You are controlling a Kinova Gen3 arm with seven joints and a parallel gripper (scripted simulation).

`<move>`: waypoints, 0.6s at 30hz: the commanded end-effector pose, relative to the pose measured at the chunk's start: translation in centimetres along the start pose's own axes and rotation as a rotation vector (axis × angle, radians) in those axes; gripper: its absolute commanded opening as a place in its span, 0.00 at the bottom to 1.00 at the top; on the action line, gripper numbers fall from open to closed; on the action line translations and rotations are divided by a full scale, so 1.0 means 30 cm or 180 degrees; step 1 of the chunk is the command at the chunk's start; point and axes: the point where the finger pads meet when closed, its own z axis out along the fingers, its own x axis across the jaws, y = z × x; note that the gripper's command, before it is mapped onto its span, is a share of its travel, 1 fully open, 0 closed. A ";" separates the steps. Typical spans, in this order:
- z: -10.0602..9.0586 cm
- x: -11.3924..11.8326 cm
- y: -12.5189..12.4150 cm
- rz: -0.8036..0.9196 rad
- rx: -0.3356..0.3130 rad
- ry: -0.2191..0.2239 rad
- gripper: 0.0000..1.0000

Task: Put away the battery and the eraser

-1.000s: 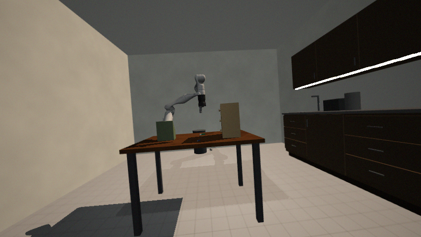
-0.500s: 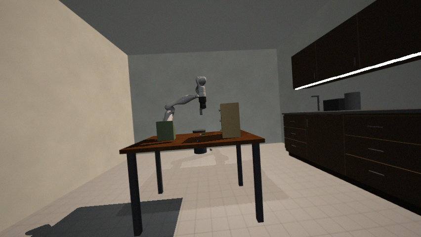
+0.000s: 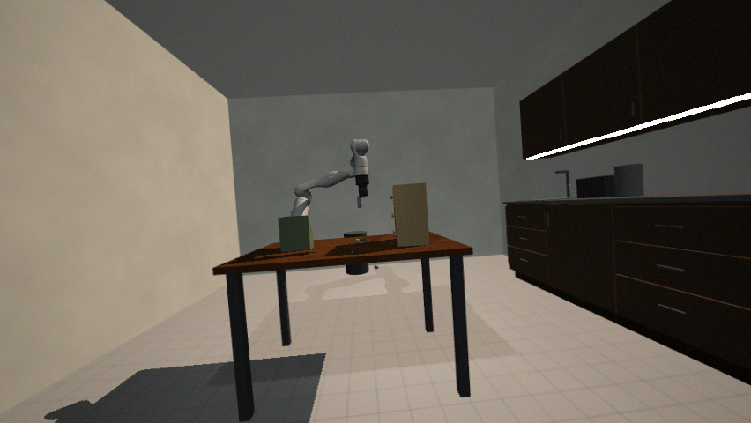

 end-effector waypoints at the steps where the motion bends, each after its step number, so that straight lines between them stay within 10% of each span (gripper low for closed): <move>1: 0.010 0.002 0.001 0.0098 0.0014 -0.0009 0.00; 18: 0.030 0.007 0.009 0.0527 0.0010 -0.0046 0.00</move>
